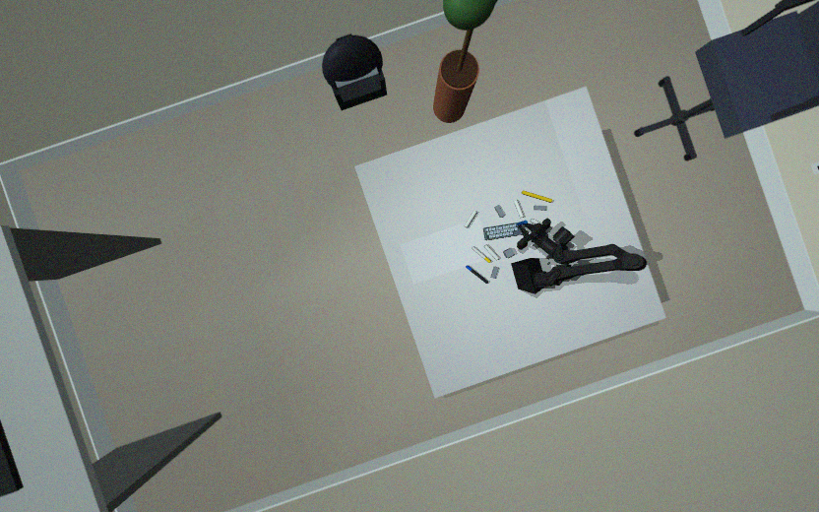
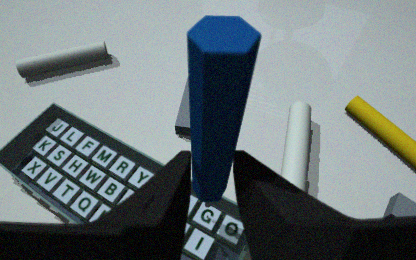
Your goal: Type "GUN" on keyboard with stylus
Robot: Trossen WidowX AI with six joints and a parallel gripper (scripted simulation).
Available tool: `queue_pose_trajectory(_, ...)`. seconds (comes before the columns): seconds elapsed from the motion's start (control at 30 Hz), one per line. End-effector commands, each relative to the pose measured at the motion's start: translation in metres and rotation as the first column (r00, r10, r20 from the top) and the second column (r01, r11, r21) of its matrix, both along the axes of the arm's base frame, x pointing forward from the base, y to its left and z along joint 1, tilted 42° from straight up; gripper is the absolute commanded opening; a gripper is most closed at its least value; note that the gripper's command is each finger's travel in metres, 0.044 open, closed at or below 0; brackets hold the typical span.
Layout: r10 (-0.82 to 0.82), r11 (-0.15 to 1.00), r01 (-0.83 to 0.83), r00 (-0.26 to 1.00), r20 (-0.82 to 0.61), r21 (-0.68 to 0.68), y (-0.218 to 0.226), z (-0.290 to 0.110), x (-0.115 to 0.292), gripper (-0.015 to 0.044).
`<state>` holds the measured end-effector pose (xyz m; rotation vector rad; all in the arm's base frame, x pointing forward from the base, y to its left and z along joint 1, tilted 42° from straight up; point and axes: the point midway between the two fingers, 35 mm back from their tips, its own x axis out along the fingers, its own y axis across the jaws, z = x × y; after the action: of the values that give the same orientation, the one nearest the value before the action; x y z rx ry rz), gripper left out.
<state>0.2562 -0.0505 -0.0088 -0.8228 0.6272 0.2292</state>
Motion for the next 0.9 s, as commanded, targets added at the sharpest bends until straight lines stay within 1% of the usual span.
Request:
queue_pose_trajectory(0.0, -0.001, 1.000, 0.001, 1.000, 0.004, 0.001, 0.005, 0.006, -0.001, 0.0081)
queue_pose_trajectory(0.2, -0.002, 1.000, 0.002, 1.000, 0.006, 0.002, 0.011, 0.012, -0.002, 0.0081)
queue_pose_trajectory(0.33, 0.004, 1.000, -0.004, 1.000, 0.002, 0.000, 0.010, 0.010, -0.001, 0.0084)
queue_pose_trajectory(0.37, 0.013, 1.000, -0.013, 1.000, -0.007, -0.001, 0.011, 0.009, -0.001, 0.0078)
queue_pose_trajectory(0.73, 0.215, 0.976, -0.219, 0.956, -0.199, 0.006, 0.039, -0.006, -0.009, 0.0004)
queue_pose_trajectory(0.87, 0.289, 0.956, -0.293, 0.921, -0.262, 0.023, 0.050, -0.008, -0.014, 0.0000)
